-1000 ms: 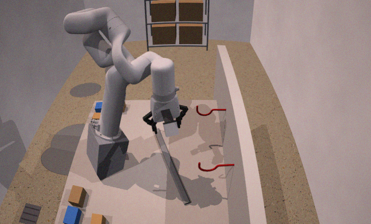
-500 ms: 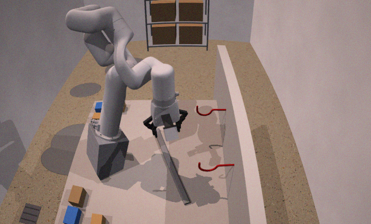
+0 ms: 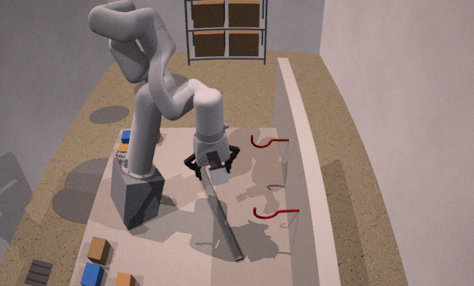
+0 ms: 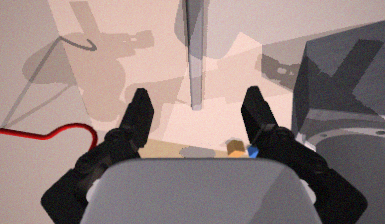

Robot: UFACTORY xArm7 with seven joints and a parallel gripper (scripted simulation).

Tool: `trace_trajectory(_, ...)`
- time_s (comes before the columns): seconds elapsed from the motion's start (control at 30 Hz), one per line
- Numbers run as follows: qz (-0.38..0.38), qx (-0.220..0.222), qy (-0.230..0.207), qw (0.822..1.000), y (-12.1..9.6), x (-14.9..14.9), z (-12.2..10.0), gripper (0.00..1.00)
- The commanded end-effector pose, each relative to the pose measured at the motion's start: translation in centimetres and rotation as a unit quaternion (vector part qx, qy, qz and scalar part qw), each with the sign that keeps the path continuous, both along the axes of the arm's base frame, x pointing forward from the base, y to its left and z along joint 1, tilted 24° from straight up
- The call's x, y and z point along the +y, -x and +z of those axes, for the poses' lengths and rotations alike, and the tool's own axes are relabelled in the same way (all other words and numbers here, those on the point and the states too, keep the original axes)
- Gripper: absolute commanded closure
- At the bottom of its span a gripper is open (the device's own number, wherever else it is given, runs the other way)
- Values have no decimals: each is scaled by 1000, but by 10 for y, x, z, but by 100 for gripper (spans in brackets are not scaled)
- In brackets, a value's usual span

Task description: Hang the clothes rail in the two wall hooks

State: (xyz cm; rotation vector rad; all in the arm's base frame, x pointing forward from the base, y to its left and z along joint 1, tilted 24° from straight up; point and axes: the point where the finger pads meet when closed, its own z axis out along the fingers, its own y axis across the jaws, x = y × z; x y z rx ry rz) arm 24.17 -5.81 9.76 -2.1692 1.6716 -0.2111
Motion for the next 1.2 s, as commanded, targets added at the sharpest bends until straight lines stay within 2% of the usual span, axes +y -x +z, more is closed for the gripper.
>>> trace_trajectory(0.0, 0, -1, 0, 1000, -4, 0, -4, 0)
trace_trajectory(0.73, 0, -1, 0, 1000, -15, 7, -34, 0)
trace_trajectory(1.17, 0, -1, 0, 1000, -15, 7, -34, 0)
